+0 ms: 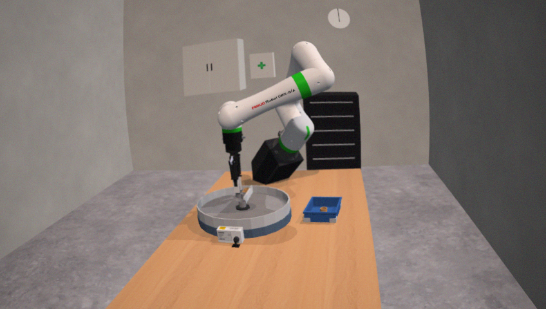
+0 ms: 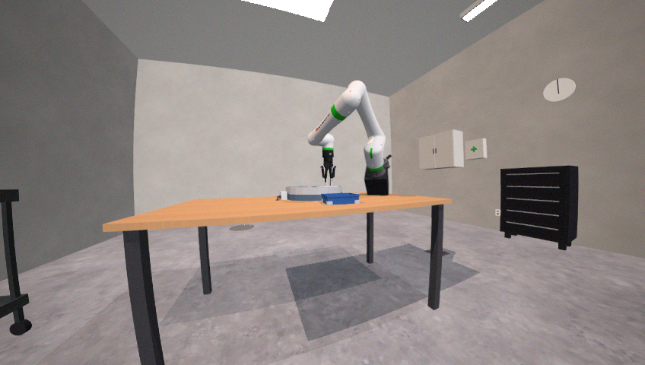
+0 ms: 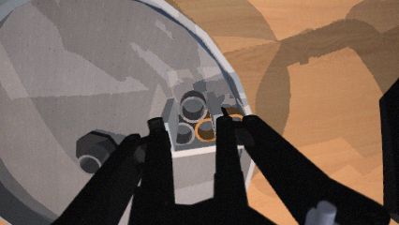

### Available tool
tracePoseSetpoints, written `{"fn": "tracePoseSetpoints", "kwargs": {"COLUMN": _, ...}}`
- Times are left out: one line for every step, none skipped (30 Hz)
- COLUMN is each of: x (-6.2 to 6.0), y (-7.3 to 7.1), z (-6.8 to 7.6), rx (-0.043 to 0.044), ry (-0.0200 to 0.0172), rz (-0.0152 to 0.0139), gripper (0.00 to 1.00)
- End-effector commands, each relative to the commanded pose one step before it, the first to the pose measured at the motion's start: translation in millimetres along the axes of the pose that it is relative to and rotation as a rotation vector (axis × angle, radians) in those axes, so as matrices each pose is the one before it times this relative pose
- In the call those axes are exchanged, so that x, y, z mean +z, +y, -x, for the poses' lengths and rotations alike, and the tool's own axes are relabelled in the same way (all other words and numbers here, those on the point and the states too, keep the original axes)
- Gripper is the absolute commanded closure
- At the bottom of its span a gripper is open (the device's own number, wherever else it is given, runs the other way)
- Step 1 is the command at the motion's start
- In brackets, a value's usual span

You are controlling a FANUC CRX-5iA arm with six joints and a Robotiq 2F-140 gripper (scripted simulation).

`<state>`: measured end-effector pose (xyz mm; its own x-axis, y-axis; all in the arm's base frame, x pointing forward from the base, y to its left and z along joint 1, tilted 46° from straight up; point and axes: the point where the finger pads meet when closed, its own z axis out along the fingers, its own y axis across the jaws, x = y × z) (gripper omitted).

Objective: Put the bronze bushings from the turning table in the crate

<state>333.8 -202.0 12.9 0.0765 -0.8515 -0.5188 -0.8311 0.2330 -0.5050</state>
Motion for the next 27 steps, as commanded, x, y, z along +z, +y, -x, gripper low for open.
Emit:
{"fn": "tracePoseSetpoints", "kwargs": {"x": -0.19, "y": -0.01, "z": -0.18, "rx": 0.00005, "ry": 0.00039, "rz": -0.00011, "gripper": 0.76}}
{"fn": "tracePoseSetpoints", "kwargs": {"x": 0.0, "y": 0.0, "z": 0.0, "rx": 0.0, "ry": 0.0, "rz": 0.0, "gripper": 0.76}}
{"fn": "tracePoseSetpoints", "kwargs": {"x": 0.0, "y": 0.0, "z": 0.0, "rx": 0.0, "ry": 0.0, "rz": 0.0, "gripper": 0.76}}
{"fn": "tracePoseSetpoints", "kwargs": {"x": 0.0, "y": 0.0, "z": 0.0, "rx": 0.0, "ry": 0.0, "rz": 0.0, "gripper": 0.76}}
{"fn": "tracePoseSetpoints", "kwargs": {"x": 0.0, "y": 0.0, "z": 0.0, "rx": 0.0, "ry": 0.0, "rz": 0.0, "gripper": 0.76}}
{"fn": "tracePoseSetpoints", "kwargs": {"x": 0.0, "y": 0.0, "z": 0.0, "rx": 0.0, "ry": 0.0, "rz": 0.0, "gripper": 0.76}}
{"fn": "tracePoseSetpoints", "kwargs": {"x": 0.0, "y": 0.0, "z": 0.0, "rx": 0.0, "ry": 0.0, "rz": 0.0, "gripper": 0.76}}
{"fn": "tracePoseSetpoints", "kwargs": {"x": 0.0, "y": 0.0, "z": 0.0, "rx": 0.0, "ry": 0.0, "rz": 0.0, "gripper": 0.76}}
{"fn": "tracePoseSetpoints", "kwargs": {"x": 0.0, "y": 0.0, "z": 0.0, "rx": 0.0, "ry": 0.0, "rz": 0.0, "gripper": 0.76}}
{"fn": "tracePoseSetpoints", "kwargs": {"x": 0.0, "y": 0.0, "z": 0.0, "rx": 0.0, "ry": 0.0, "rz": 0.0, "gripper": 0.76}}
{"fn": "tracePoseSetpoints", "kwargs": {"x": 0.0, "y": 0.0, "z": 0.0, "rx": 0.0, "ry": 0.0, "rz": 0.0, "gripper": 0.76}}
{"fn": "tracePoseSetpoints", "kwargs": {"x": 0.0, "y": 0.0, "z": 0.0, "rx": 0.0, "ry": 0.0, "rz": 0.0, "gripper": 0.76}}
{"fn": "tracePoseSetpoints", "kwargs": {"x": 0.0, "y": 0.0, "z": 0.0, "rx": 0.0, "ry": 0.0, "rz": 0.0, "gripper": 0.76}}
{"fn": "tracePoseSetpoints", "kwargs": {"x": 0.0, "y": 0.0, "z": 0.0, "rx": 0.0, "ry": 0.0, "rz": 0.0, "gripper": 0.76}}
{"fn": "tracePoseSetpoints", "kwargs": {"x": 0.0, "y": 0.0, "z": 0.0, "rx": 0.0, "ry": 0.0, "rz": 0.0, "gripper": 0.76}}
{"fn": "tracePoseSetpoints", "kwargs": {"x": 0.0, "y": 0.0, "z": 0.0, "rx": 0.0, "ry": 0.0, "rz": 0.0, "gripper": 0.76}}
{"fn": "tracePoseSetpoints", "kwargs": {"x": 0.0, "y": 0.0, "z": 0.0, "rx": 0.0, "ry": 0.0, "rz": 0.0, "gripper": 0.76}}
{"fn": "tracePoseSetpoints", "kwargs": {"x": 0.0, "y": 0.0, "z": 0.0, "rx": 0.0, "ry": 0.0, "rz": 0.0, "gripper": 0.76}}
{"fn": "tracePoseSetpoints", "kwargs": {"x": 0.0, "y": 0.0, "z": 0.0, "rx": 0.0, "ry": 0.0, "rz": 0.0, "gripper": 0.76}}
{"fn": "tracePoseSetpoints", "kwargs": {"x": 0.0, "y": 0.0, "z": 0.0, "rx": 0.0, "ry": 0.0, "rz": 0.0, "gripper": 0.76}}
{"fn": "tracePoseSetpoints", "kwargs": {"x": 0.0, "y": 0.0, "z": 0.0, "rx": 0.0, "ry": 0.0, "rz": 0.0, "gripper": 0.76}}
{"fn": "tracePoseSetpoints", "kwargs": {"x": 0.01, "y": 0.0, "z": 0.0, "rx": 0.0, "ry": 0.0, "rz": 0.0, "gripper": 0.76}}
{"fn": "tracePoseSetpoints", "kwargs": {"x": 0.09, "y": 0.0, "z": 0.0, "rx": 0.0, "ry": 0.0, "rz": 0.0, "gripper": 0.76}}
{"fn": "tracePoseSetpoints", "kwargs": {"x": 0.23, "y": 0.0, "z": 0.0, "rx": 0.0, "ry": 0.0, "rz": 0.0, "gripper": 0.76}}
{"fn": "tracePoseSetpoints", "kwargs": {"x": 0.42, "y": 0.0, "z": 0.0, "rx": 0.0, "ry": 0.0, "rz": 0.0, "gripper": 0.76}}
{"fn": "tracePoseSetpoints", "kwargs": {"x": 0.63, "y": 0.0, "z": 0.0, "rx": 0.0, "ry": 0.0, "rz": 0.0, "gripper": 0.76}}
{"fn": "tracePoseSetpoints", "kwargs": {"x": 0.85, "y": 0.0, "z": 0.0, "rx": 0.0, "ry": 0.0, "rz": 0.0, "gripper": 0.76}}
